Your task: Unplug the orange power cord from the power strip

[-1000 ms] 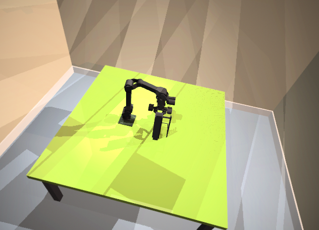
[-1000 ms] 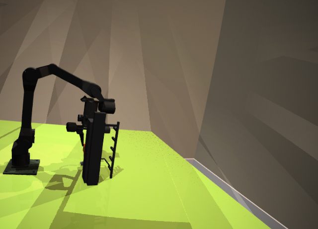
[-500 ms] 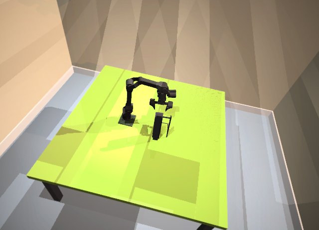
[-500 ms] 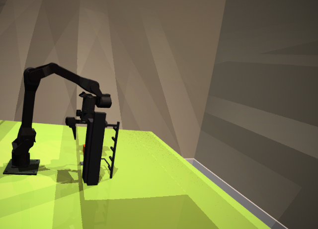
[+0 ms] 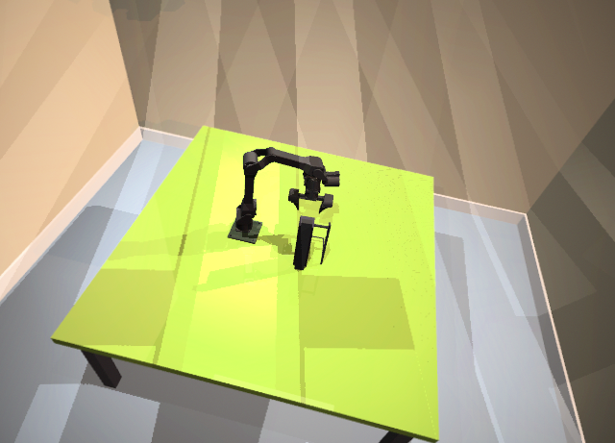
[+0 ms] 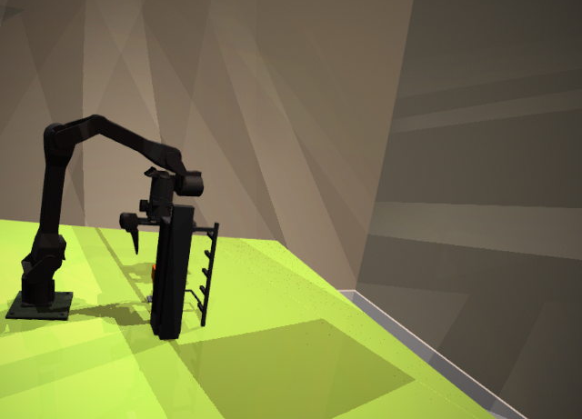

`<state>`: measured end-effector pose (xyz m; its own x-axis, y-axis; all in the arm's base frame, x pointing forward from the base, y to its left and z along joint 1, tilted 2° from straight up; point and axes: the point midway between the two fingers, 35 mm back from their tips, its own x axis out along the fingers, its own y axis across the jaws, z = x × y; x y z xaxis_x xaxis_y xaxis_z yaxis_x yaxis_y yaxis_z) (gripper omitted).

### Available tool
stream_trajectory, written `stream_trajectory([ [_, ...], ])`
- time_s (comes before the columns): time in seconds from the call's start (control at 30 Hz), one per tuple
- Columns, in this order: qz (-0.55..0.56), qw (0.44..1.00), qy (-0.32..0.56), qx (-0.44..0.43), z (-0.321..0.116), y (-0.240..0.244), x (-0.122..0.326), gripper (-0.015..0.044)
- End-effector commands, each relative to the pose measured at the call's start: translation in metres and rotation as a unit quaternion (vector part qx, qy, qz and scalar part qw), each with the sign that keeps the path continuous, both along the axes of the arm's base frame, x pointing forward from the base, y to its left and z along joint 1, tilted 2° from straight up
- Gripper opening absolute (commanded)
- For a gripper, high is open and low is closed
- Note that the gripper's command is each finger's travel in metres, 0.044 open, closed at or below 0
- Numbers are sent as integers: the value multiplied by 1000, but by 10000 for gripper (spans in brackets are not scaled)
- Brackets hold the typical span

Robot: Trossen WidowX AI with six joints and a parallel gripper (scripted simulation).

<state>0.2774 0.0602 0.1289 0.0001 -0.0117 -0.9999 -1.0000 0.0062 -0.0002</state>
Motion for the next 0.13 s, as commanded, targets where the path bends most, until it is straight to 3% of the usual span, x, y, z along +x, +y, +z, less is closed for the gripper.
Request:
stream_trajectory([
  [0.0,-2,1000,1,0,0,0,0,440],
  [0.1,-2,1000,1,0,0,0,0,440],
])
